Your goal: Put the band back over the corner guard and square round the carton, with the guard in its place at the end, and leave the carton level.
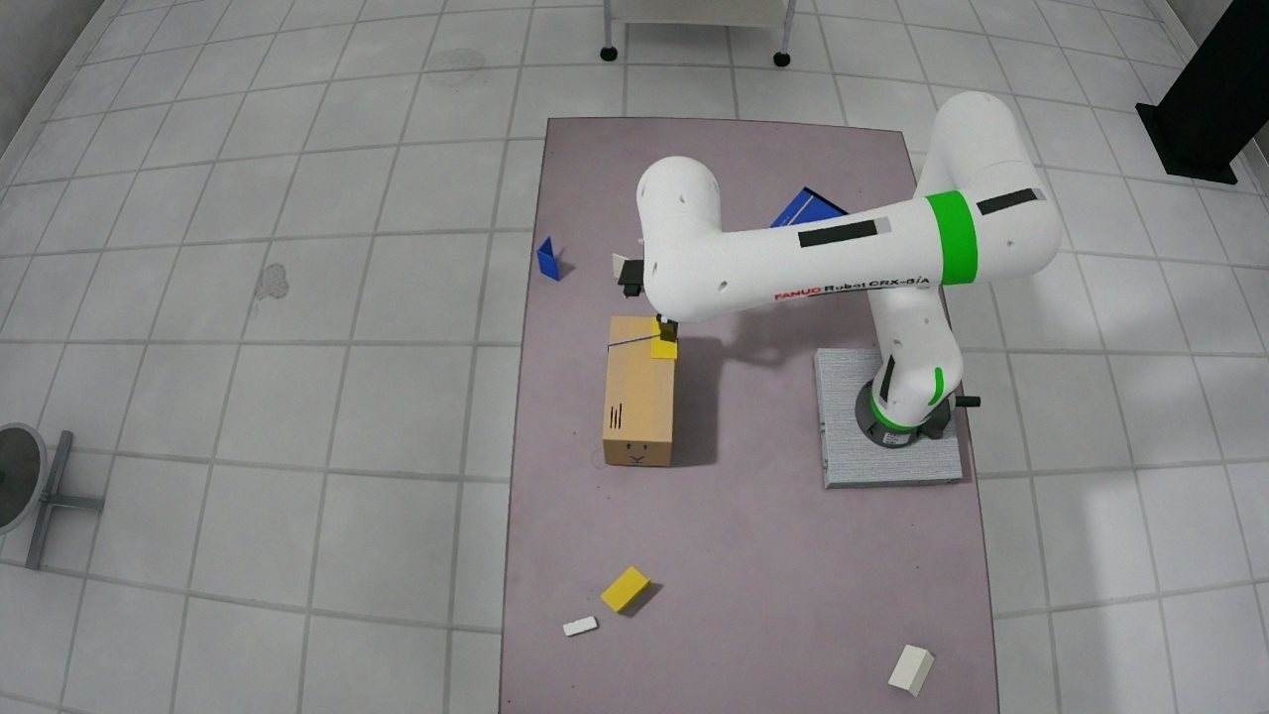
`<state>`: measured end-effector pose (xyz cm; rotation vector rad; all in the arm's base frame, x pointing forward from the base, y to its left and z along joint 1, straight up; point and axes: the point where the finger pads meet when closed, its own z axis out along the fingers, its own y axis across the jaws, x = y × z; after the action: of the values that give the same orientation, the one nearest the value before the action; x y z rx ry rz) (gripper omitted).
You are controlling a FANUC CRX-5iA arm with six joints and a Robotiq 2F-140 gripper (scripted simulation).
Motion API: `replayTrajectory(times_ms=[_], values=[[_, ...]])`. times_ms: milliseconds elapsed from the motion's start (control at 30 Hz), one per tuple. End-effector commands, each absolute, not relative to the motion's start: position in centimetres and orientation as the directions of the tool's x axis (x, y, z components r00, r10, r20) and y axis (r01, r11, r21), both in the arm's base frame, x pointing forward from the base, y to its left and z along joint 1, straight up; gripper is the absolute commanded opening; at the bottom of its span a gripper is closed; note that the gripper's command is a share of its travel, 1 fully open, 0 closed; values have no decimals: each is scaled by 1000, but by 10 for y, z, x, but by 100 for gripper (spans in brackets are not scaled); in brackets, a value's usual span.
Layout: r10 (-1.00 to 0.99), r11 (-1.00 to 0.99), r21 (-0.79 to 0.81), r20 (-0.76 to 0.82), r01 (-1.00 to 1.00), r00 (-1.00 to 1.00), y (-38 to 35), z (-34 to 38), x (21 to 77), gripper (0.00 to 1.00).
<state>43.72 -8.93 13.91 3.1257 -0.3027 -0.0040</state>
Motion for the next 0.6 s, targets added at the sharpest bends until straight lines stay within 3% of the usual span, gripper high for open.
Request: replayTrajectory(times_ms=[0,167,200,567], values=[[-192,-981,2,-1,-192,981,-89,140,438,10],[-192,-981,2,-1,-192,981,-89,140,438,10],[-192,-981,2,-1,-192,981,-89,140,438,18],[-192,-981,2,-1,-192,981,-89,140,438,18]])
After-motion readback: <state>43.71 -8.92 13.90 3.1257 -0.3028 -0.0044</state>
